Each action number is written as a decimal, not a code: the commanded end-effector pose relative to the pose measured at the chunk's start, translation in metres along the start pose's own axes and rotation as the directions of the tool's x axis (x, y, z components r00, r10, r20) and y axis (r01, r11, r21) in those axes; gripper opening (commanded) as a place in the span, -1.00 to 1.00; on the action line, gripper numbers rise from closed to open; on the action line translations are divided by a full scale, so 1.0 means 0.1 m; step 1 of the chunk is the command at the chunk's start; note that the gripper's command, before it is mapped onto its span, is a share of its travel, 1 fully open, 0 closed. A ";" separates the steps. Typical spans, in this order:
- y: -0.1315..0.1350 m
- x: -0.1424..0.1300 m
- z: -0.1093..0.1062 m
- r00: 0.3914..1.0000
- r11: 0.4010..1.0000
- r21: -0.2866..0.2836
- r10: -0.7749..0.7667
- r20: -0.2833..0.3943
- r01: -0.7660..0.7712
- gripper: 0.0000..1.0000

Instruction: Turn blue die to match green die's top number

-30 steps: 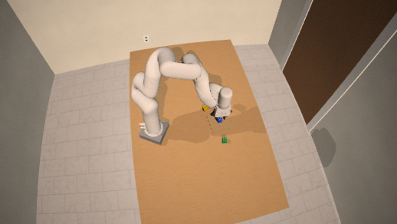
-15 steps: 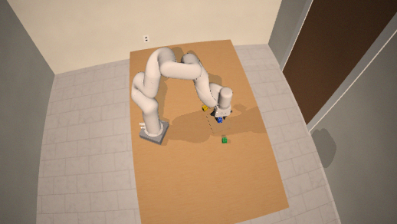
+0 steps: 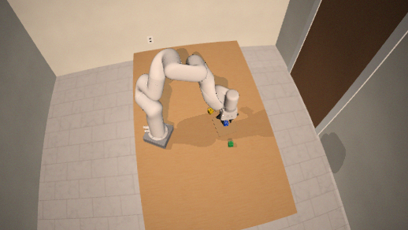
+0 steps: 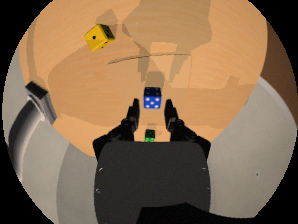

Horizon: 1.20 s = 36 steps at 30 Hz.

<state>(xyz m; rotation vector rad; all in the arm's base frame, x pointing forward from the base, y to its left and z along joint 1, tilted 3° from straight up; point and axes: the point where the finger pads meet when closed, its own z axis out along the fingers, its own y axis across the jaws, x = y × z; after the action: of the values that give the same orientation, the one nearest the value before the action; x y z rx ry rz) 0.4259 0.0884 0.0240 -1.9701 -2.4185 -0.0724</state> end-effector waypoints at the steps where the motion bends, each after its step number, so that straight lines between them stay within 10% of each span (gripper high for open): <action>1: 0.01 0.00 -0.01 1.000 1.000 -0.004 0.000 0.000 0.000 -0.05; 36: 0.00 0.01 -0.48 1.000 1.000 0.003 0.001 0.030 -0.001 -0.05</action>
<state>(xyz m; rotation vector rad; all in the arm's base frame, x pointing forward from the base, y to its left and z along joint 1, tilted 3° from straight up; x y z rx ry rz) 0.4249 0.0857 0.0704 -1.9750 -2.4210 -0.0614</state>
